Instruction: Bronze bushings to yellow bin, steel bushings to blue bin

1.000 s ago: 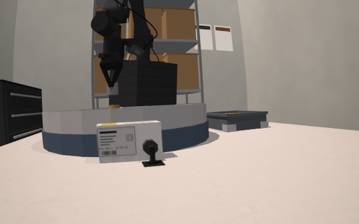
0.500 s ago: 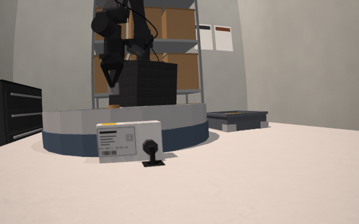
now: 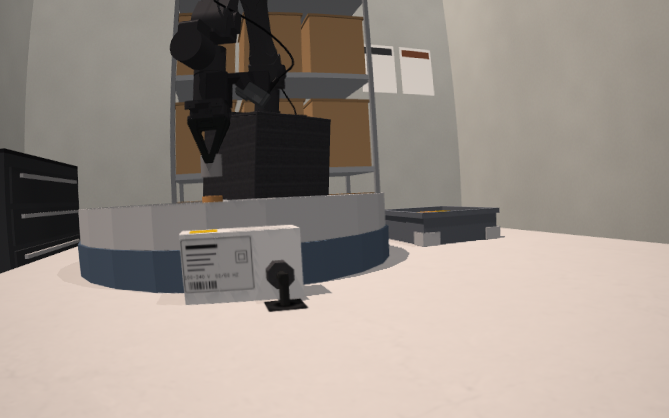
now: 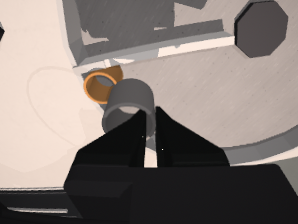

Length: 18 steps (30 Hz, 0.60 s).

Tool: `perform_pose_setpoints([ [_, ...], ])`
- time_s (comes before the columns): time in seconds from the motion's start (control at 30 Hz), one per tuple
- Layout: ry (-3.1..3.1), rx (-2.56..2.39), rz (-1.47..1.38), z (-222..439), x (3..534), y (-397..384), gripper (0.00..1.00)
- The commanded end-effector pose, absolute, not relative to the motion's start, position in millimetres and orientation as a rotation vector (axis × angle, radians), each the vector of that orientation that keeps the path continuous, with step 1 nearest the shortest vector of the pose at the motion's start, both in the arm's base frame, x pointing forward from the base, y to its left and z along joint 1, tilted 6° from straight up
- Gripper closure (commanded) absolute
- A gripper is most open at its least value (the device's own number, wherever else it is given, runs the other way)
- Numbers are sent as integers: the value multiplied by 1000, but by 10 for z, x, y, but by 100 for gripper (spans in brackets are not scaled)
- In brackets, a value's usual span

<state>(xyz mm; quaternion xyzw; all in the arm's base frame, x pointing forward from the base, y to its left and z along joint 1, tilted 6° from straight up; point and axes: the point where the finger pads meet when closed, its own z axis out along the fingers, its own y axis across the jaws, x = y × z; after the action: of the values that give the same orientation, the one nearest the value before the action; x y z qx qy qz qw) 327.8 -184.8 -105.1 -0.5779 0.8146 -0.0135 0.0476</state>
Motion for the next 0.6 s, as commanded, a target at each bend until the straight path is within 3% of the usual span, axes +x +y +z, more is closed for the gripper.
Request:
perform_pose_setpoints([
  [0.0,2485,-1755,-11,-1047,3230,-1840,100],
  [0.57,2489,-1749,-11,-1029,3272,-1747,100],
])
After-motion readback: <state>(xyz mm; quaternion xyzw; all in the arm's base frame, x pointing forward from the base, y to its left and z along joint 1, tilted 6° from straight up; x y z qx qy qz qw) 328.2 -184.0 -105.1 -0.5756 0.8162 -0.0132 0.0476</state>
